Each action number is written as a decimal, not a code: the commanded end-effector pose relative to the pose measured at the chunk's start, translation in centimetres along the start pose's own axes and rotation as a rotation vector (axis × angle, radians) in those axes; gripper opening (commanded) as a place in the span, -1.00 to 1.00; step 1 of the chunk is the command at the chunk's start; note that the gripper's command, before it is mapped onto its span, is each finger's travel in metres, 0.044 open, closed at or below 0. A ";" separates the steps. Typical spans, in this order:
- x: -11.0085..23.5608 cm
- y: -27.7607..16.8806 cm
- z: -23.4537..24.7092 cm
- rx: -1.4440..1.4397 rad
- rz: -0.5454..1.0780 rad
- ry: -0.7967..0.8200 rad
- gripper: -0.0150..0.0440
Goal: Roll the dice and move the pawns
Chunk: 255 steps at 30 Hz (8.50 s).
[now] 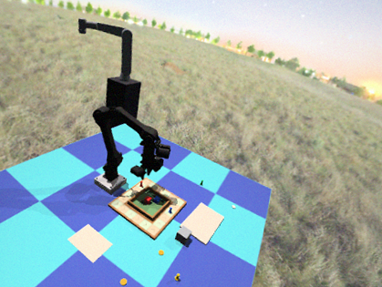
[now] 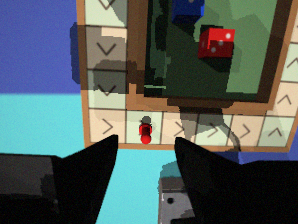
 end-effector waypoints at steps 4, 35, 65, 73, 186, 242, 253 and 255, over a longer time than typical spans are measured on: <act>-0.8 -2.1 0.4 -0.018 0.017 -0.002 0.19; -5.6 -1.8 0.2 -0.018 0.017 -0.002 0.19; -3.4 -1.2 0.4 -0.018 0.016 -0.002 -0.49; 0.5 -1.0 0.6 -0.018 0.016 -0.002 -0.49; -2.3 -4.0 -13.0 -0.018 0.019 -0.014 1.00; -4.1 19.7 -8.1 0.767 0.004 -0.009 0.19; -5.9 19.6 -8.1 0.767 0.004 -0.009 0.19; -6.2 19.6 -8.1 0.767 0.004 -0.009 0.19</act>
Point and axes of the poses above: the point midway between the two fingers, 35 mm back from their tips, its own x axis back along the fingers, its own z axis across the jaws, y = z × x, the point moved 10 cm from there along x, back along the fingers, and after that the axes turned 11 degrees about x, right-handed, at the moved point
